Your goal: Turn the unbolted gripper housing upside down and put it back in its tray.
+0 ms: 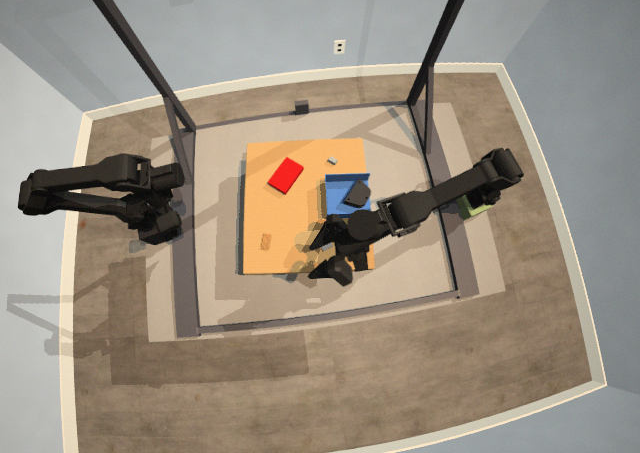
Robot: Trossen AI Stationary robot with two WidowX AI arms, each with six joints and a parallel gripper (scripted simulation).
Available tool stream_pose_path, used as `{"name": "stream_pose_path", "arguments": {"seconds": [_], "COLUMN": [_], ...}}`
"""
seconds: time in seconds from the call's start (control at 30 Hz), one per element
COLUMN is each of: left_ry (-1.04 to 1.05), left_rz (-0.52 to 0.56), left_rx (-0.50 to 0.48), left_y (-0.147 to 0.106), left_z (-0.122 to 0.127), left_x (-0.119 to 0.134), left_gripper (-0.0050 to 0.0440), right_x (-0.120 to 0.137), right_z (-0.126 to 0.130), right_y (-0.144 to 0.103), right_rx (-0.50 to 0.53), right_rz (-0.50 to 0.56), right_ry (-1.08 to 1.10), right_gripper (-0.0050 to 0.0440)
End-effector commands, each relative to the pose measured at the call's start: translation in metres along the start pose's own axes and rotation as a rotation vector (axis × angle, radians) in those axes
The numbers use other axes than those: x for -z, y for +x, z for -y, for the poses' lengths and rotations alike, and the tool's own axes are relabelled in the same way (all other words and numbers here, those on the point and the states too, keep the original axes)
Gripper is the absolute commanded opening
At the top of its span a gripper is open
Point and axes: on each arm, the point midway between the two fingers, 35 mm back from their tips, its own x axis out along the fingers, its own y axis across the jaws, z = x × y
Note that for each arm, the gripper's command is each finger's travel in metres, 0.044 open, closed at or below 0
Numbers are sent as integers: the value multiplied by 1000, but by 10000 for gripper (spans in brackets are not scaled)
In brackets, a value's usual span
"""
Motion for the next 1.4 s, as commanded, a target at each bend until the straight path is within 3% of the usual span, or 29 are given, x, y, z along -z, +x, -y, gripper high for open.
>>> {"name": "stream_pose_path", "arguments": {"seconds": [0.0, 0.53, 0.67, 0.8, 1.03, 1.1, 1.23, 1.37], "left_ry": [-2, -2, 89, 363, 686, 686, 936, 1129], "left_rz": [-27, -27, -20, -11, -21, -21, -43, -69], "left_rx": [25, 25, 6, -51, -121, -121, -177, -222], "left_y": [-10, -10, -14, -28, -46, -46, -61, -73], "left_z": [11, 11, 5, -13, -34, -34, -50, -62], "left_x": [11, 11, 13, 19, 24, 24, 26, 26], "left_gripper": [440, 440, 347, 251, 83, 83, 0, 0], "right_x": [2, 2, 15, 53, 95, 95, 126, 148], "right_z": [-1, -1, -4, -15, -30, -30, -43, -54], "right_y": [-2, -2, -6, -16, -30, -30, -43, -53], "right_rx": [-3, -3, -14, -67, -169, -169, -274, -370], "right_rz": [-11, -11, -49, -157, -256, -256, -312, -338], "right_ry": [1, 1, -104, -354, -677, -677, -919, -1105], "right_gripper": [440, 440, 440, 440, 440, 440, 440, 440]}}
